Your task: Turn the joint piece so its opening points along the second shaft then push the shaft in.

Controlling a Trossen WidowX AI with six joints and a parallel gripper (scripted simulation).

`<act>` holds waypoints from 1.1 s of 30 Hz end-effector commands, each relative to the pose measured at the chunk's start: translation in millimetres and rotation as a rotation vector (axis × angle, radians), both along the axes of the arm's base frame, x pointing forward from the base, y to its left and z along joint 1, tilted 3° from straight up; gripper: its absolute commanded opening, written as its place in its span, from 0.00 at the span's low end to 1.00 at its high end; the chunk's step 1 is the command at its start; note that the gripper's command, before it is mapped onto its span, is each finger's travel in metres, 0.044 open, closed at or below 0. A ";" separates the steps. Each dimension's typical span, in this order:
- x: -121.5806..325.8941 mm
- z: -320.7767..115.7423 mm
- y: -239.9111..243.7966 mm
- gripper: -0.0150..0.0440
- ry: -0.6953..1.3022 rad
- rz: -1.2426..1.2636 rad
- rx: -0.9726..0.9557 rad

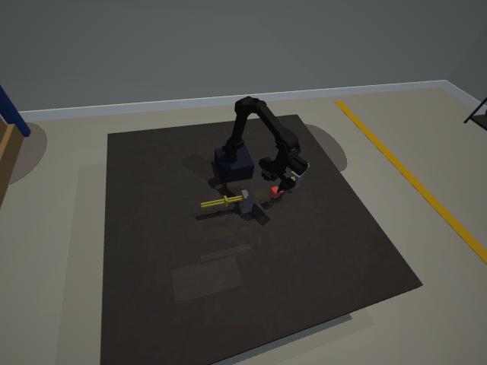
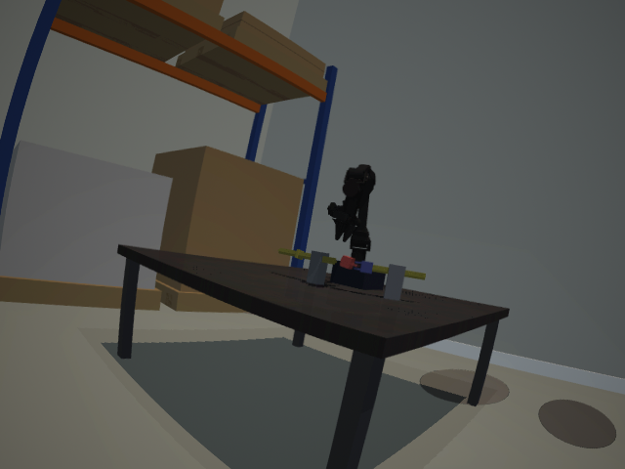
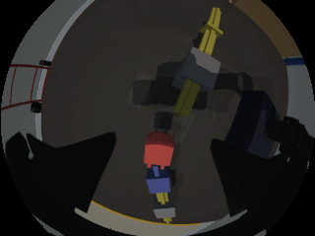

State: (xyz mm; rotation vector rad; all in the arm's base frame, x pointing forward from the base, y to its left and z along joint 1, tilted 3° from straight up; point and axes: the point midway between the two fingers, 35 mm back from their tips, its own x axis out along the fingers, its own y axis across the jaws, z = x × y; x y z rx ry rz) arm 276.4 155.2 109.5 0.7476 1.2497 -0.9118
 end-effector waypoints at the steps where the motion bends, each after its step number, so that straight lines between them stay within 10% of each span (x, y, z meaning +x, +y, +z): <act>1: 0.5 -1.3 -0.4 1.00 -0.017 -0.058 -0.007; 33: -10.7 -82.7 24.5 1.00 -0.016 -0.058 -0.005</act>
